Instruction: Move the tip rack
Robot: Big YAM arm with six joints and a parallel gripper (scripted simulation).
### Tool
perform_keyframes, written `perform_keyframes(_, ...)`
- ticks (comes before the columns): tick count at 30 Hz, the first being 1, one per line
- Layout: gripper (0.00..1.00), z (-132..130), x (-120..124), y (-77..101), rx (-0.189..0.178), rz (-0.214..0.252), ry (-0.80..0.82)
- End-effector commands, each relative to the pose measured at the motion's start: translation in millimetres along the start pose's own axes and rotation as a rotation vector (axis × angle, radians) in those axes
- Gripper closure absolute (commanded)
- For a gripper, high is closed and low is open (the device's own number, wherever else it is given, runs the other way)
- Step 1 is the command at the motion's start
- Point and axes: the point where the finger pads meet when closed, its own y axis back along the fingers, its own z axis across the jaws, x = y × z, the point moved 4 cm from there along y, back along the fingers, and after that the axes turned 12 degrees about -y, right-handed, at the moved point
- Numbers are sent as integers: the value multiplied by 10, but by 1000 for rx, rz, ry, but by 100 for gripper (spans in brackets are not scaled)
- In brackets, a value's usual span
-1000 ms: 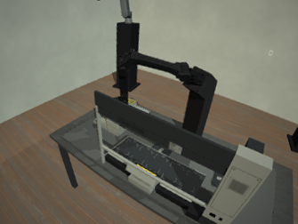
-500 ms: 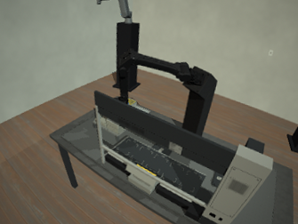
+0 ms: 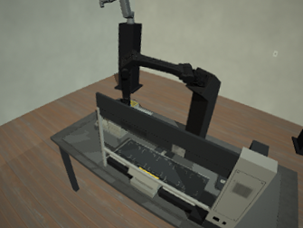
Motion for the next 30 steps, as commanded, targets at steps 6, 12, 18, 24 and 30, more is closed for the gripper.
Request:
perform_keyframes(6, 100, 39, 65, -94, 0, 11, -7)
perform_keyframes(12, 100, 40, 70, -93, 3, 12, -8)
perform_keyframes(18, 100, 40, 74, -93, 5, 13, -10)
perform_keyframes(24, 100, 57, 75, -84, 5, 13, -10)
perform_keyframes(30, 100, 78, 71, -74, 3, 12, -8)
